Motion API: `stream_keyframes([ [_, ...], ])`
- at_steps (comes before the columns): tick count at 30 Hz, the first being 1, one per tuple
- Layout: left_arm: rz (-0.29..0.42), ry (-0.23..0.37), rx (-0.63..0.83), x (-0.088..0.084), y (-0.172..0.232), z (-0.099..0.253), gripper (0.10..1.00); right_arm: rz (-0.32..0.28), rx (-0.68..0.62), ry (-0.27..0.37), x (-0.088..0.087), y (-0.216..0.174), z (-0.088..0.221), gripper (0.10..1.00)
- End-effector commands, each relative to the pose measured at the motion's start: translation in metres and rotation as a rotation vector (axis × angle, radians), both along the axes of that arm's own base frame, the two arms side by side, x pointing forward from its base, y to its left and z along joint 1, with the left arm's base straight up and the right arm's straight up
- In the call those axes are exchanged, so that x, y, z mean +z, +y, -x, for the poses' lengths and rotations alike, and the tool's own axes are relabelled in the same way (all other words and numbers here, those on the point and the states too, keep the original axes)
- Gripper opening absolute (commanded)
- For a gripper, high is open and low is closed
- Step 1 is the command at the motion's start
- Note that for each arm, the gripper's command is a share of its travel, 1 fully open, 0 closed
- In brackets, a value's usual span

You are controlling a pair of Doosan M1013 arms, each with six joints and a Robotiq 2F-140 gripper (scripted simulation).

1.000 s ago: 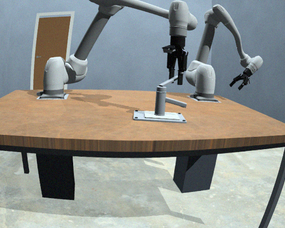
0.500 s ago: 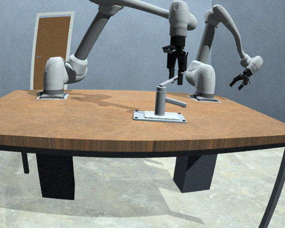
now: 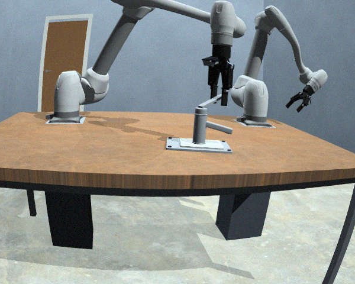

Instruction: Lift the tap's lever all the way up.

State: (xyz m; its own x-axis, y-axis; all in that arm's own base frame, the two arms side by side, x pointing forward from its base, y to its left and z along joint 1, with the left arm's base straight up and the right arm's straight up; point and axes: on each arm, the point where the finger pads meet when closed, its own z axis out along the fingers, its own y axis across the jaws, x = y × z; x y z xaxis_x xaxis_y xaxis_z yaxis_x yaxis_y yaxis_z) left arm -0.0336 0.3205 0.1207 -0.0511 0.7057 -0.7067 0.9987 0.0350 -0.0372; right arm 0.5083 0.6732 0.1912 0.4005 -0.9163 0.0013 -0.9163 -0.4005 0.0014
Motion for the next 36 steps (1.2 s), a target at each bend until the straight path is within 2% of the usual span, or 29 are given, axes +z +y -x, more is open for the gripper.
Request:
stream_keyframes([
  [1, -0.001, 0.000, 0.000, 0.000, 0.000, 0.000, 1.000, -0.002, 0.000, -0.001, 0.001, 0.000, 0.000, 0.434],
  [20, -0.001, 0.000, 0.000, 0.000, 0.000, 0.000, 1.000, -0.002, 0.000, -0.001, 0.004, 0.000, 0.000, 0.434],
  [30, -0.001, 0.000, 0.000, 0.000, 0.000, 0.000, 1.000, -0.002, 0.000, -0.001, 0.019, 0.000, 0.000, 0.434],
  [36, -0.001, 0.000, 0.000, 0.000, 0.000, 0.000, 1.000, -0.002, 0.000, -0.001, 0.035, 0.000, 0.000, 0.434],
])
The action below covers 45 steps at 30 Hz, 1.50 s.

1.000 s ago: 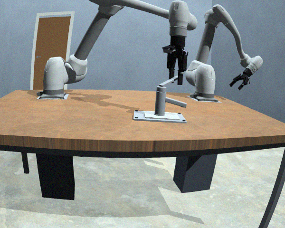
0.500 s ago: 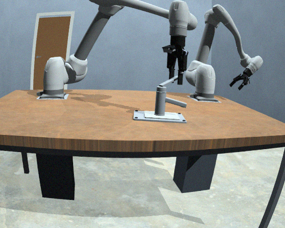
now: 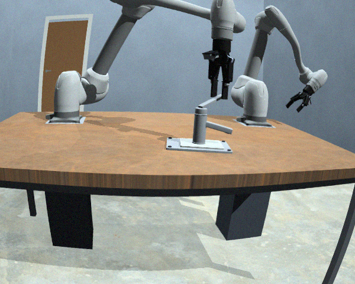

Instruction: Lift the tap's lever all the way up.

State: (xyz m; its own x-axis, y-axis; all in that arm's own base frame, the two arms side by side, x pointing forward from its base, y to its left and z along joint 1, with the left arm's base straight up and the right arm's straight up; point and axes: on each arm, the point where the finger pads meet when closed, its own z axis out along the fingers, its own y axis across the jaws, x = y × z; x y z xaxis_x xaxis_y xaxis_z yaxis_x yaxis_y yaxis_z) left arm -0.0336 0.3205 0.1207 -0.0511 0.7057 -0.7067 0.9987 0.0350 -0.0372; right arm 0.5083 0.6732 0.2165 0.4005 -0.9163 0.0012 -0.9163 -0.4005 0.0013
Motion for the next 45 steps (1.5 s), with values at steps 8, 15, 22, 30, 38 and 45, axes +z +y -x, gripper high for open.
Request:
stream_keyframes([
  [8, -0.001, 0.000, 0.000, 0.000, 0.000, 0.000, 1.000, -0.002, 0.000, -0.001, 0.032, 0.000, 0.000, 0.434],
  [15, -0.001, 0.000, 0.000, 0.000, 0.000, 0.000, 1.000, -0.002, 0.000, -0.001, 0.041, 0.000, 0.000, 0.434],
  [22, -0.001, 0.000, 0.000, 0.000, 0.000, 0.000, 1.000, -0.002, 0.000, -0.001, 0.046, 0.000, 0.000, 0.434],
  [30, -0.001, 0.000, 0.000, 0.000, 0.000, 0.000, 1.000, -0.002, 0.000, -0.001, 0.046, 0.000, 0.000, 0.099],
  [38, -0.001, 0.000, 0.000, 0.000, 0.000, 0.000, 1.000, -0.002, 0.000, -0.001, 0.046, 0.000, 0.000, 0.099],
  [45, -0.001, 0.000, 0.000, 0.000, 0.000, 0.000, 1.000, -0.002, 0.000, -0.001, 0.046, 0.000, 0.000, 0.099],
])
